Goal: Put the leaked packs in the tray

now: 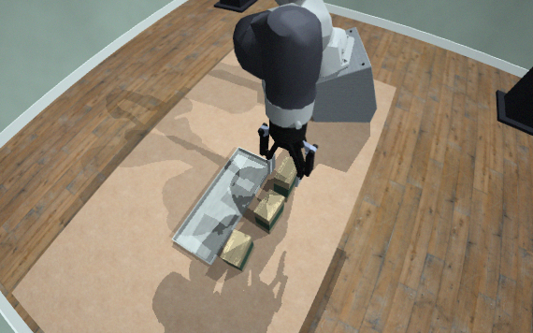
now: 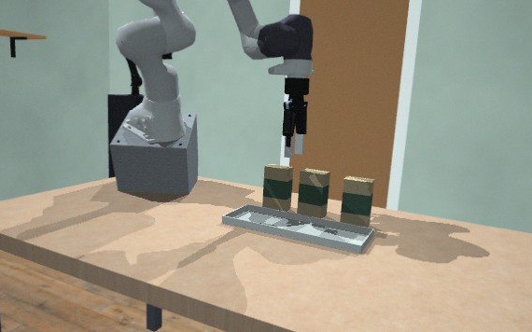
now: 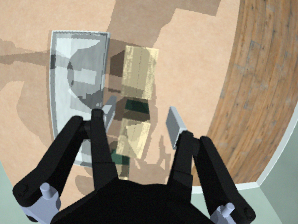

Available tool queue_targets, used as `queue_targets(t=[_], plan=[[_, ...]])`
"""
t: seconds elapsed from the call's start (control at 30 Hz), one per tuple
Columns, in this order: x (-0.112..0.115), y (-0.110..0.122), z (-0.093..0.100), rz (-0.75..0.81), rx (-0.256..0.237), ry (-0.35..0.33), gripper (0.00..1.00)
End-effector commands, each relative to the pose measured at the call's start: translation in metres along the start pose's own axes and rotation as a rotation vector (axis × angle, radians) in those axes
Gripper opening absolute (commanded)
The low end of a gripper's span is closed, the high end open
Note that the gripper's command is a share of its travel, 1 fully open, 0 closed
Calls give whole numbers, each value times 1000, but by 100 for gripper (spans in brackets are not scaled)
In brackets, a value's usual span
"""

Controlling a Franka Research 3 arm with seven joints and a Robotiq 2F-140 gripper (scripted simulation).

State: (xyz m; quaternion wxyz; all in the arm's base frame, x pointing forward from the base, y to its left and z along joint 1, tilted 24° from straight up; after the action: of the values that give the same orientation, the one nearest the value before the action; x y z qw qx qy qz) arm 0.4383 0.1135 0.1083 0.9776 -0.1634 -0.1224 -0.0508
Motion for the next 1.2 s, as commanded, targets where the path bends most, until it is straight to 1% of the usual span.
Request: queue_targets(t=[0.0,0.03,0.1,0.17,0.63,0.87,1.17], plan=[[37,3,-5,-15,-23,11,55],[37,3,-5,-15,-23,11,55],[66,6,-7,-41,-23,14,55],[77,7,-8,-52,-23,15,55],[78,7,-8,-52,-23,15,55],[78,7,-28,-52,-23,15,55],[78,7,-29,-52,-23,15,55]])
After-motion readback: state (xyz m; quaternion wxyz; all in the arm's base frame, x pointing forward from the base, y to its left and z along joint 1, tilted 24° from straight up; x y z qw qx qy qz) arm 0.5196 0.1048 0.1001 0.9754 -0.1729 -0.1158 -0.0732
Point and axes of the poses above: the point where the finger pads meet when closed, its own z axis back along the fingers, its own y axis across the jaws, x = y × z, the point moved 6 cm from there along z, back along the fingers, and after that the axes turned 7 degrees about -z, right-handed, at the moved point
